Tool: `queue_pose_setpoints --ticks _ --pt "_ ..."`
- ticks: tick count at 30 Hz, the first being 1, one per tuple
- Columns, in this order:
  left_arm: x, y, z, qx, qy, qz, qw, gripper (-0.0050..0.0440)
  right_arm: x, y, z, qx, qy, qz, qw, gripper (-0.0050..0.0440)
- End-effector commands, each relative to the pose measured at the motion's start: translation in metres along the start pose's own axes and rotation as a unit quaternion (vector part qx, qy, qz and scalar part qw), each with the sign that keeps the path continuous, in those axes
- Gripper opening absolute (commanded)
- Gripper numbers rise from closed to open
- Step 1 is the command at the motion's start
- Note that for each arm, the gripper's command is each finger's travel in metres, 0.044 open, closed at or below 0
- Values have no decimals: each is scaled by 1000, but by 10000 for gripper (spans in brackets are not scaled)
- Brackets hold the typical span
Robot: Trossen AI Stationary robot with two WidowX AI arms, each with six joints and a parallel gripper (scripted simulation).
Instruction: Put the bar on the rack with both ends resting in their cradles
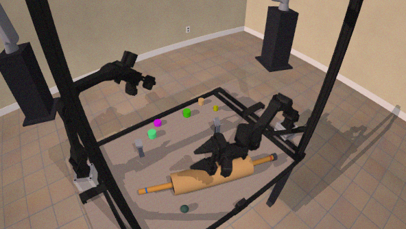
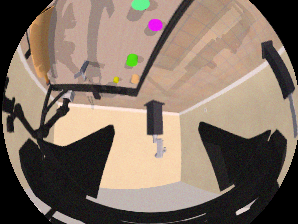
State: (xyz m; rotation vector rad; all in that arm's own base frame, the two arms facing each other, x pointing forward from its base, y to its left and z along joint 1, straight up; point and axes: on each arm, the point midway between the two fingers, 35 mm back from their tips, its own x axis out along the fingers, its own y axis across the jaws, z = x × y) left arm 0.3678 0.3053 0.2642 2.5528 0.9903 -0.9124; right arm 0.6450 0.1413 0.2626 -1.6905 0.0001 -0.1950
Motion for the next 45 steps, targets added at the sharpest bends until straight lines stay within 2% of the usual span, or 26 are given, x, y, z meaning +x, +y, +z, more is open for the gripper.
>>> queue_pose_setpoints --ticks 1,20,26,32,34,38,45 --pt "0 0 0 0 0 0 1000 440 0 0 0 0 0 0 1000 440" --pt "0 0 0 -1 0 0 1000 440 0 0 0 1 0 1 1000 440" --pt "2 10 5 -28 -9 7 1000 440 -2 4 2 16 -7 14 1000 440" --pt "6 38 20 -109 -38 25 993 440 -11 15 7 64 -24 59 996 440" --pt "6 38 20 -109 -38 25 993 440 -11 15 7 64 -24 59 996 440" --pt "8 68 38 -195 -74 36 977 440 -24 28 11 118 -36 112 986 440" --pt "5 122 76 -336 -144 35 930 440 -56 54 16 217 -36 216 951 440"
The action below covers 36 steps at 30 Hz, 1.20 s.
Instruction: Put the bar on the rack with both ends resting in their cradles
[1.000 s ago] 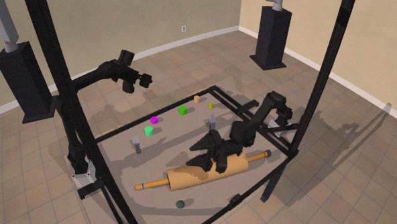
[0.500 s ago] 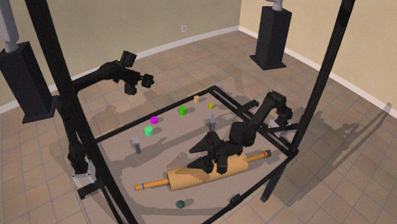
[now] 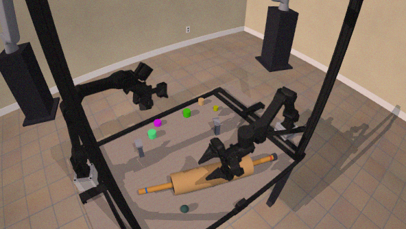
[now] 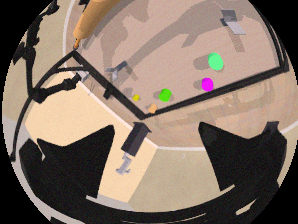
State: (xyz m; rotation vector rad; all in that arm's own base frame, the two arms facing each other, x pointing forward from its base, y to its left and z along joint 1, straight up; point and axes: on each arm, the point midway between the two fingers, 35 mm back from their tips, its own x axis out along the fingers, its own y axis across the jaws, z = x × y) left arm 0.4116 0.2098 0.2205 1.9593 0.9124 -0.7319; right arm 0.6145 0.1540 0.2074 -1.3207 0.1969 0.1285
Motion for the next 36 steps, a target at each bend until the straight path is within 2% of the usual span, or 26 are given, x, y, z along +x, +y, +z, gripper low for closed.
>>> queue_pose_setpoints --ticks 1,4,6,9,15,21,23,25,28,36 --pt "10 10 37 -81 -42 -12 996 440 -18 15 -1 61 2 54 997 440" --pt "12 17 60 -141 -65 -23 988 440 -29 29 -4 102 11 93 990 440" --pt "12 17 60 -141 -65 -23 988 440 -29 29 -4 102 11 93 990 440" --pt "13 25 93 -221 -92 -45 970 440 -46 48 -10 160 32 146 976 440" --pt "12 34 140 -332 -119 -87 932 440 -76 74 -19 239 75 215 944 440" --pt "7 38 186 -434 -131 -139 880 440 -111 99 -30 314 133 274 900 440" --pt "7 38 186 -434 -131 -139 880 440 -111 99 -30 314 133 274 900 440" --pt "4 38 206 -488 -128 -165 848 440 -128 109 -36 345 164 296 875 440" --pt "0 38 230 -530 -123 -195 816 440 -150 121 -43 381 205 320 843 440" --pt "-14 31 284 -638 -85 -265 718 440 -207 145 -61 455 314 356 754 440"
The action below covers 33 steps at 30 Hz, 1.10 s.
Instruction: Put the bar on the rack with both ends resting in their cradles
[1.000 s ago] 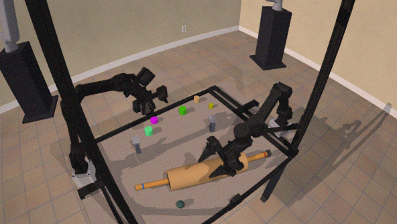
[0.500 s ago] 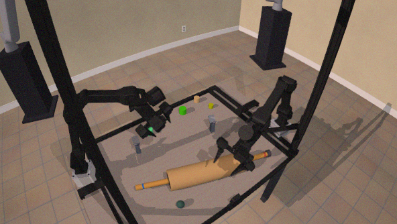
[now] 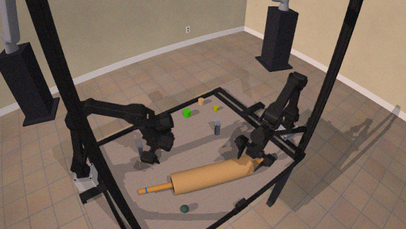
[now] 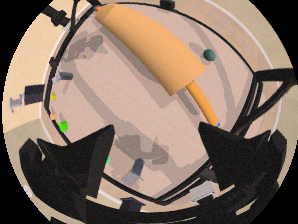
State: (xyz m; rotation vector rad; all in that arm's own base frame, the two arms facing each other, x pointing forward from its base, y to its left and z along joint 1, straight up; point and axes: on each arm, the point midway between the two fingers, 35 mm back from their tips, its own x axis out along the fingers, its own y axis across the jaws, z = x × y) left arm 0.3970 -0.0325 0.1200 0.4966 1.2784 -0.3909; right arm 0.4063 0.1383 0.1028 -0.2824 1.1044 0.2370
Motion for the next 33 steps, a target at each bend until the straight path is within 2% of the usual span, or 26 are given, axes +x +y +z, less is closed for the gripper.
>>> queue_pose_setpoints --ticks 1,4,10,16,28,33 --pt "10 -30 -1 -80 29 -24 996 440 -12 6 -34 65 51 13 997 440" --pt "12 -37 -1 -99 35 -27 994 440 -14 8 -41 80 64 14 995 440" --pt "19 -80 -4 -230 81 -37 969 440 -33 16 -93 185 152 12 971 440" --pt "22 -105 -9 -300 111 -34 947 440 -47 20 -124 247 204 0 947 440" --pt "23 -113 -11 -324 121 -31 938 440 -52 21 -134 268 222 -5 937 440" --pt "37 -115 -13 -324 121 -31 938 440 -38 23 -140 268 222 -5 937 440"
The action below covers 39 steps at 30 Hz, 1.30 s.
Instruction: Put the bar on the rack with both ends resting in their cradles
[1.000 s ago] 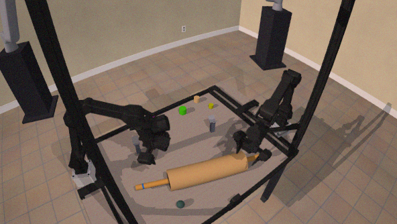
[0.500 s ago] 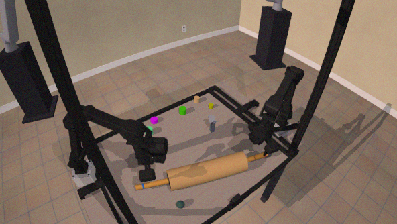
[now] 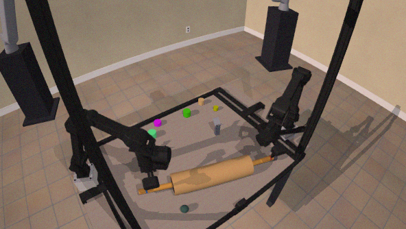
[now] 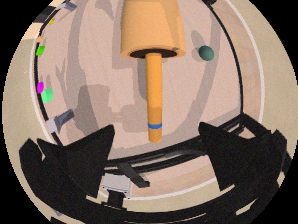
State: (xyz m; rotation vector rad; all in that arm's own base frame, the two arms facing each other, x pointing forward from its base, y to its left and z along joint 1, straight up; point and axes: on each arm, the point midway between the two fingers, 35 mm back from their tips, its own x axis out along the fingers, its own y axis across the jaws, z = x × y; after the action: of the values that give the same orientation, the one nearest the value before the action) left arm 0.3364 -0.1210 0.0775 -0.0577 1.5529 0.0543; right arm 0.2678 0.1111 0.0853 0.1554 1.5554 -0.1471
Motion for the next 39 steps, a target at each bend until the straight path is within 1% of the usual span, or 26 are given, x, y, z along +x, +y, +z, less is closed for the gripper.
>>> queue_pose_setpoints --ticks 1,7,37,39 --pt "11 0 -3 -2 9 1 1000 440 9 -1 -3 3 5 -2 1000 440" --pt "12 0 -2 -2 9 1 1000 440 10 -1 -3 3 5 -2 1000 440" --pt "58 -1 -2 -1 9 1 1000 440 56 0 -2 1 5 -3 1000 440" --pt "58 -1 -2 -1 9 1 1000 440 56 0 -2 1 5 -3 1000 440"
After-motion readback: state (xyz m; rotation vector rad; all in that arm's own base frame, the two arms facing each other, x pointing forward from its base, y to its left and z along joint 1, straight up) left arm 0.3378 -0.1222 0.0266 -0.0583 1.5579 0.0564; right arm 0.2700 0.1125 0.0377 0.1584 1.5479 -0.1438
